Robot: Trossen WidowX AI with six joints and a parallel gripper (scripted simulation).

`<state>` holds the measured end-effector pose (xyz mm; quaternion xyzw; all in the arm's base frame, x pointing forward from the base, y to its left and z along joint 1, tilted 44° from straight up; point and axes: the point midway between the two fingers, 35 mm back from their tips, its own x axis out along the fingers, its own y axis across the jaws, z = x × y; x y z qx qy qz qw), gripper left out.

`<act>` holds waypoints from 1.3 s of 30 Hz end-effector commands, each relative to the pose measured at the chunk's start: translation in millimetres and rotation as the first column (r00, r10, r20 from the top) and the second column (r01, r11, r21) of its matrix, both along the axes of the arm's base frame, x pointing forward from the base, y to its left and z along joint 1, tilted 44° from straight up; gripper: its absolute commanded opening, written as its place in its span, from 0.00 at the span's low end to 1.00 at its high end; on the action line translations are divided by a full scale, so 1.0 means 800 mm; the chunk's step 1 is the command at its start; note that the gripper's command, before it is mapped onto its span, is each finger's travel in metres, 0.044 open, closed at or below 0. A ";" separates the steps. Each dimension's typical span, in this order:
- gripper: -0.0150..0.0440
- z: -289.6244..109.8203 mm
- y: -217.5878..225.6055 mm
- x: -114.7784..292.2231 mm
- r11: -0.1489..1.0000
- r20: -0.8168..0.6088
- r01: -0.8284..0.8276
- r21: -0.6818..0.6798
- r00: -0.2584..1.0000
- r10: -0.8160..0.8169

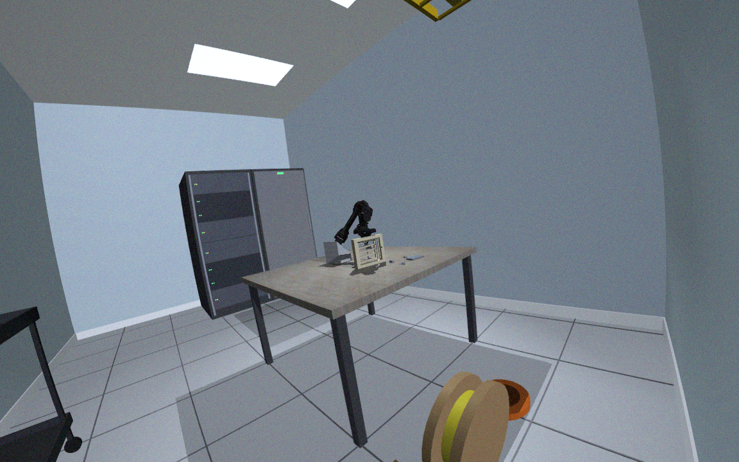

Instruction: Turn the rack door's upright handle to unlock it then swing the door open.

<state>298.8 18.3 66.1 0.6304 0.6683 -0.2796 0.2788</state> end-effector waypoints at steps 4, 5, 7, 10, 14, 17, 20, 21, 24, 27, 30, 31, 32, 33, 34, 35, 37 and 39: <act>0.28 -0.004 -0.005 -0.012 0.994 0.114 -0.110 -0.004 0.987 0.110; 0.28 -0.004 -0.005 -0.014 0.992 0.125 -0.123 -0.004 0.985 0.122; 0.28 -0.006 -0.007 -0.018 0.989 0.148 -0.146 -0.006 0.978 0.146; 0.28 -0.008 -0.010 -0.025 0.984 0.179 -0.180 -0.010 0.967 0.179; 0.28 -0.011 -0.013 -0.034 0.974 0.221 -0.225 -0.016 0.950 0.223; 0.28 -0.014 -0.017 -0.041 0.967 0.249 -0.255 -0.021 0.935 0.253; 0.28 -0.016 -0.020 -0.048 0.958 0.276 -0.285 -0.028 0.919 0.281; 0.28 -0.017 -0.021 -0.050 0.955 0.285 -0.294 -0.030 0.914 0.290; 0.28 -0.020 -0.025 -0.056 0.946 0.311 -0.322 -0.037 0.896 0.317; 0.28 -0.024 -0.029 -0.062 0.936 0.336 -0.349 -0.045 0.877 0.343; 0.28 -0.027 -0.033 -0.068 0.925 0.361 -0.376 -0.053 0.857 0.369; 0.28 -0.028 -0.034 -0.070 0.921 0.369 -0.384 -0.056 0.850 0.377; 0.28 -0.030 -0.036 -0.072 0.918 0.377 -0.393 -0.060 0.842 0.385; 0.28 -0.031 -0.037 -0.074 0.914 0.384 -0.401 -0.063 0.835 0.393; 0.28 -0.032 -0.039 -0.076 0.910 0.392 -0.409 -0.066 0.828 0.401; 0.28 -0.033 -0.040 -0.078 0.906 0.400 -0.418 -0.069 0.820 0.409; 0.28 -0.036 -0.043 -0.081 0.898 0.415 -0.434 -0.076 0.805 0.424; 0.28 -0.038 -0.046 -0.085 0.889 0.429 -0.449 -0.083 0.789 0.439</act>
